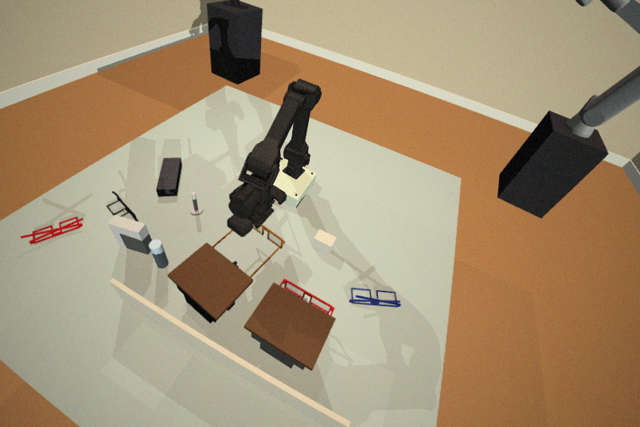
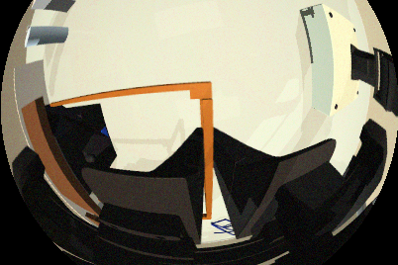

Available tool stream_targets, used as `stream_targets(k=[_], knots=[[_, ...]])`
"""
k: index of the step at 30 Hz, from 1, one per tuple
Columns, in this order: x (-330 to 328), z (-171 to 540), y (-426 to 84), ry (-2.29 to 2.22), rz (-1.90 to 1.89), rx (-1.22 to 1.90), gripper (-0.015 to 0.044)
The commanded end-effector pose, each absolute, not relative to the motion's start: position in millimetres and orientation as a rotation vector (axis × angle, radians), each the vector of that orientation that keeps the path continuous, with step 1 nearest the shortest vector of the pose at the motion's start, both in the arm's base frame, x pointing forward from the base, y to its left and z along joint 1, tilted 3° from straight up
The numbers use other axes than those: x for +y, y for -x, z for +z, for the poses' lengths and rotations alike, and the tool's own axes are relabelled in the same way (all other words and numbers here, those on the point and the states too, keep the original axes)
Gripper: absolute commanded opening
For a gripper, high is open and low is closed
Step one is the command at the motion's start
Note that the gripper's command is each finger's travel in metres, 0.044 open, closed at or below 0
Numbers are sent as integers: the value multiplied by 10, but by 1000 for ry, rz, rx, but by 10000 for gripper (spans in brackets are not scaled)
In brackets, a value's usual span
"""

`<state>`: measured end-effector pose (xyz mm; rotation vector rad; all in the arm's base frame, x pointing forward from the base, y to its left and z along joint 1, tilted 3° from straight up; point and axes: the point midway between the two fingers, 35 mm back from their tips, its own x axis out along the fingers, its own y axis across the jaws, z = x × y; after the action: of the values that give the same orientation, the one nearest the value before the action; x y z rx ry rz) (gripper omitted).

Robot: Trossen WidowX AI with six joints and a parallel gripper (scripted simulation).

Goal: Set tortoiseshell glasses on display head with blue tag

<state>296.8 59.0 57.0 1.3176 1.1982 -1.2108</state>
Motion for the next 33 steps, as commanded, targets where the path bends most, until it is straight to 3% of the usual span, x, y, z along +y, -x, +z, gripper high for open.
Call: stream_targets(k=[1,33], knots=[[593,572,-3035,-1314,-1206,1204,0],[563,591,-3481,-1315,-1203,1201,0]])
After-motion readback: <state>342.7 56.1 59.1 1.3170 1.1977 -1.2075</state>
